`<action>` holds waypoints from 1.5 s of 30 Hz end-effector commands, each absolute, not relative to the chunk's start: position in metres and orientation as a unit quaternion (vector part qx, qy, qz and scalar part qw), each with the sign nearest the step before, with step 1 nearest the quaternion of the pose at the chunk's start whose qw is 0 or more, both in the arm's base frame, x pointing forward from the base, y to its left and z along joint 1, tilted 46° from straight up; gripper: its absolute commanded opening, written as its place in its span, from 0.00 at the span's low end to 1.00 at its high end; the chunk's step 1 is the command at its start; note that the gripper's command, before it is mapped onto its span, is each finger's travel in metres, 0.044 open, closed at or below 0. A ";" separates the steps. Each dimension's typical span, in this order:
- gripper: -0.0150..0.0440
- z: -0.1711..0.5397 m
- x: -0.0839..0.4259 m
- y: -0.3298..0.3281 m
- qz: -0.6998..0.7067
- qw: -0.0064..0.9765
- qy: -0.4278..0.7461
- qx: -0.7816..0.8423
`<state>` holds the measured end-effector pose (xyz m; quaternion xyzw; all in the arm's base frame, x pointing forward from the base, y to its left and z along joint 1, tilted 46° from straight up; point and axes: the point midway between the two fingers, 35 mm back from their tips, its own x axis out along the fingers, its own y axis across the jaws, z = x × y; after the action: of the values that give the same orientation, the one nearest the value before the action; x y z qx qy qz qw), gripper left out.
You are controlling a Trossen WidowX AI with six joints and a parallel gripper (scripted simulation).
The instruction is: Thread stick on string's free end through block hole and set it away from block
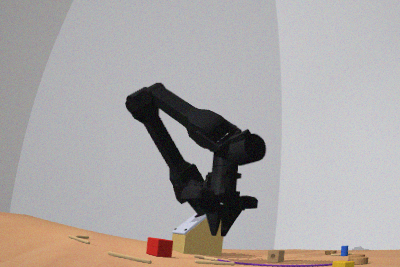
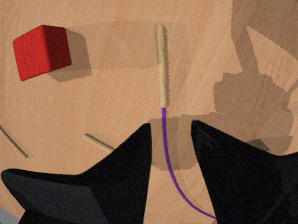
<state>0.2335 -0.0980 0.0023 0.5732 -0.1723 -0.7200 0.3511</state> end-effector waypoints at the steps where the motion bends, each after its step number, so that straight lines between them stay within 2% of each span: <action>1: 0.46 0.002 0.234 -0.099 -0.719 0.351 -0.175 0.574; 45: 0.46 -0.039 0.227 -0.141 -0.719 0.352 -0.176 0.573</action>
<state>0.2283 -0.1405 -0.0383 0.5764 -0.1776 -0.7174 0.3486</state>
